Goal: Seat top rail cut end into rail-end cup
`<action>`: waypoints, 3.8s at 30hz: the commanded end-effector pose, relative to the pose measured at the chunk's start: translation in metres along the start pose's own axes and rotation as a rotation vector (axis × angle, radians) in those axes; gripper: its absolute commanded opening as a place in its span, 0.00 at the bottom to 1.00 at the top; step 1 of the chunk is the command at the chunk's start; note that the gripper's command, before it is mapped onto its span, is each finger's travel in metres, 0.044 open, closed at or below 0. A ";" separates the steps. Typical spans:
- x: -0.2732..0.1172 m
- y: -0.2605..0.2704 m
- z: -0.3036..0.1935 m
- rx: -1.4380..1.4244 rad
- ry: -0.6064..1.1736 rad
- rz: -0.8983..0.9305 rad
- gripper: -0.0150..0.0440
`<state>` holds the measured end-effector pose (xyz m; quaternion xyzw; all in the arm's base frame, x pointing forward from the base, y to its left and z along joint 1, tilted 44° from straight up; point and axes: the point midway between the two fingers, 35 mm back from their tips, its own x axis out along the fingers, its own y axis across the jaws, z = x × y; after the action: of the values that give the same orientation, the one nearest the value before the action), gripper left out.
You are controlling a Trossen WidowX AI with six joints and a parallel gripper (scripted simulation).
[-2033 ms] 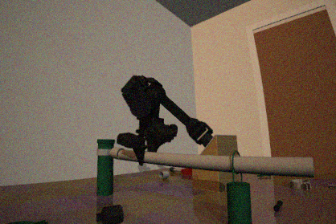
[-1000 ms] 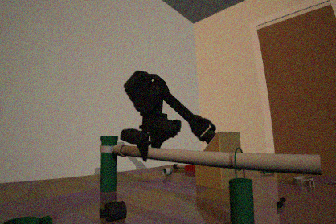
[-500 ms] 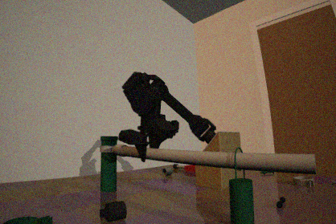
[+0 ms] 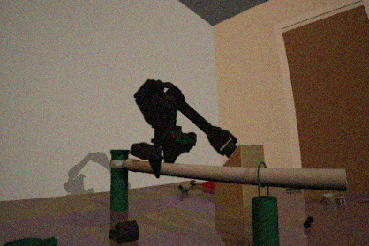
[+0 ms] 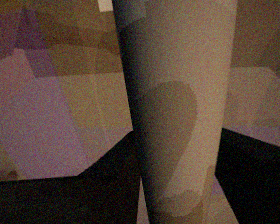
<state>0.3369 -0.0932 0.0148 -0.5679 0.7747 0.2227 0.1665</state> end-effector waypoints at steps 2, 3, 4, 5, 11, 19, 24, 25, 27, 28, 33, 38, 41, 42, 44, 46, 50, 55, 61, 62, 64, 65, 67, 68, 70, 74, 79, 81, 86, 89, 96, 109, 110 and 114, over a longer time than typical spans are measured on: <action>-0.003 -0.001 -0.001 0.000 0.007 -0.005 0.25; -0.003 -0.001 -0.001 0.000 0.008 -0.005 0.25; -0.003 -0.001 -0.002 0.000 0.009 -0.005 0.25; -0.003 -0.001 -0.002 0.000 0.009 -0.005 0.25; -0.004 -0.001 -0.002 -0.001 0.012 -0.005 0.25; -0.005 -0.001 -0.004 -0.001 0.013 -0.005 0.25; -0.006 -0.002 -0.004 -0.001 0.013 -0.005 0.25; -0.006 -0.002 -0.005 -0.001 0.013 -0.005 0.25; -0.006 -0.002 -0.005 -0.001 0.013 -0.005 0.25; -0.006 -0.002 -0.005 -0.001 0.013 -0.005 0.25; -0.007 -0.002 -0.006 -0.001 0.013 -0.005 0.25; -0.008 -0.003 -0.006 -0.001 0.013 -0.005 0.25; -0.008 -0.003 -0.006 -0.001 0.013 -0.005 0.25; -0.008 -0.003 -0.006 -0.001 0.013 -0.005 0.25; -0.008 -0.003 -0.006 -0.001 0.013 -0.005 0.25; -0.003 0.000 -0.003 -0.003 0.006 0.014 0.25; -0.002 0.000 -0.003 -0.003 0.006 0.014 0.25; -0.002 0.000 -0.004 -0.003 0.006 0.014 0.25; -0.002 -0.001 -0.008 -0.003 0.006 0.014 0.25; -0.002 -0.001 -0.008 -0.003 0.006 0.014 0.25; -0.002 -0.001 -0.009 -0.003 0.006 0.014 0.25; -0.002 -0.001 -0.010 -0.003 0.006 0.014 0.25; -0.002 -0.001 -0.011 -0.003 0.006 0.014 0.25; -0.002 -0.001 -0.011 -0.003 0.006 0.014 0.25; -0.002 -0.001 -0.012 -0.003 0.006 0.014 0.25; -0.003 -0.001 -0.015 -0.003 0.006 0.014 0.25; -0.003 -0.002 -0.017 -0.002 0.006 0.014 0.25; -0.003 -0.002 -0.018 -0.002 0.006 0.014 0.25; -0.002 -0.002 -0.021 -0.002 0.006 0.014 0.25; -0.002 -0.002 -0.023 -0.002 0.006 0.014 0.25; -0.002 -0.003 -0.026 -0.002 0.006 0.014 0.25; -0.002 -0.003 -0.033 -0.002 0.007 0.014 0.25; -0.002 -0.003 -0.034 -0.002 0.007 0.014 0.25; -0.002 -0.003 -0.036 -0.002 0.007 0.014 0.25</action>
<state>0.3373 -0.1107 0.0378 -0.5568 0.7821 0.2285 0.1613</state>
